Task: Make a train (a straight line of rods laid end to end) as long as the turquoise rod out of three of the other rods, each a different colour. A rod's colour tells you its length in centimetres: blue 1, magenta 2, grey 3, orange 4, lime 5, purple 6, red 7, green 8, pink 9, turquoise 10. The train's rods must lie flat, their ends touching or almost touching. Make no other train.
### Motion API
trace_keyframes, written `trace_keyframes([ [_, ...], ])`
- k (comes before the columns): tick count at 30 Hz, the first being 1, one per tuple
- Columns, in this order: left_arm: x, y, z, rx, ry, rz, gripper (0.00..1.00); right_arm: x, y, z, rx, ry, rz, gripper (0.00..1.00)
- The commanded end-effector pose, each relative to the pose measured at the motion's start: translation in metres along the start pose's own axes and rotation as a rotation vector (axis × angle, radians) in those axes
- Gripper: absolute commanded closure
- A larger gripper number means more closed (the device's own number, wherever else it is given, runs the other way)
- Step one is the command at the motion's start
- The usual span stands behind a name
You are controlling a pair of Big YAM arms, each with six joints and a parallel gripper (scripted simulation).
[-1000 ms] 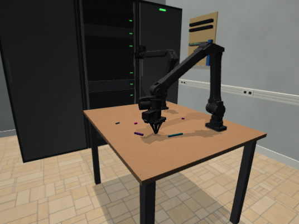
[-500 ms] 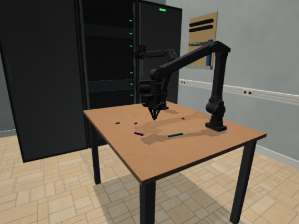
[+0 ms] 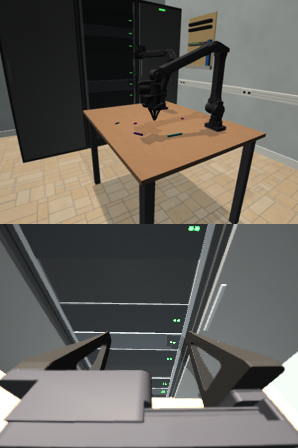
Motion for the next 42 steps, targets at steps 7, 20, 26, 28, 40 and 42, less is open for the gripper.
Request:
trace_keyframes([
  [7,-0.002,0.009,-0.003,0.009,0.0,0.016,0.96,0.011,-0.004,-0.008,-0.017,0.012,-0.036,0.0],
  [20,-0.002,0.009,-0.003,0.009,0.0,0.016,0.96,0.011,-0.004,-0.008,-0.017,0.012,-0.036,0.0],
  [26,-0.002,0.009,-0.003,0.009,0.0,0.016,0.96,0.011,-0.004,-0.008,-0.017,0.012,-0.036,0.0],
  [28,-0.003,0.009,-0.004,0.01,0.001,0.016,0.96,0.011,-0.004,-0.008,-0.017,0.012,-0.036,0.0],
  [40,-0.034,-0.015,-0.132,-0.017,0.026,-0.016,0.96,0.011,-0.004,-0.008,-0.017,0.012,-0.036,0.0],
  [42,-0.049,-0.016,-0.156,-0.019,0.032,-0.015,0.96,0.011,-0.004,-0.008,-0.017,0.012,-0.036,0.0],
])
Point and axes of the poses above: on each arm, the point where the finger pads meet when closed, its own y axis out along the fingers, its own z axis across the jaws, x = y × z, the point moved 2 cm from there along -y, back along the fingers, and after that the axes turned 3 degrees about y, right-handed, at the moved point
